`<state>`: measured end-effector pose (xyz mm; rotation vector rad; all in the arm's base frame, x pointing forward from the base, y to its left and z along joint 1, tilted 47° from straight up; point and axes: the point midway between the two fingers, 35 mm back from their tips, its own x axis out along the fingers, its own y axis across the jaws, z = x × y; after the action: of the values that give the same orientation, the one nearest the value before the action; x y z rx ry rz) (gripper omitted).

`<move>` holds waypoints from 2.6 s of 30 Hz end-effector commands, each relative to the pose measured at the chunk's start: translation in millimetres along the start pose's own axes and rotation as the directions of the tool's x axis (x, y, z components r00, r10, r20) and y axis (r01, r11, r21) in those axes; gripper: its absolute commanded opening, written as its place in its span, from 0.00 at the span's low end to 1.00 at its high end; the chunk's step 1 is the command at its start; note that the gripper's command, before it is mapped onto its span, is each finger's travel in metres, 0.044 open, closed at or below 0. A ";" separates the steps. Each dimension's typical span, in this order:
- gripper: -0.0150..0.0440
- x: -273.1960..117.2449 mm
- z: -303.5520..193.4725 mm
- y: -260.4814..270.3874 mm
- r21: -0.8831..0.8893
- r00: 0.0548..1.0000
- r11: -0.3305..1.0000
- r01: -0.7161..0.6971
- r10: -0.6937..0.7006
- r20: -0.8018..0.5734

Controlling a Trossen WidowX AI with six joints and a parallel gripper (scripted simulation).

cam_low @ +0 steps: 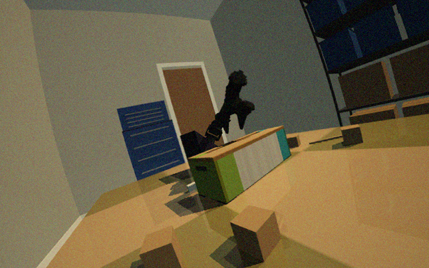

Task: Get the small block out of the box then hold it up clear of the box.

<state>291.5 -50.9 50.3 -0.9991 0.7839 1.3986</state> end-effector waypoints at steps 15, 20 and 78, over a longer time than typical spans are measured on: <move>0.93 18.1 10.9 14.6 0.004 0.998 0.999 -0.043 0.043 0.049; 0.93 26.0 13.6 14.5 0.004 0.998 0.999 -0.043 0.043 0.049; 0.93 86.0 -3.0 21.2 0.005 0.998 0.999 -0.042 0.042 0.047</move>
<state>274.2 -15.3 -27.3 -0.9395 0.7783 1.4504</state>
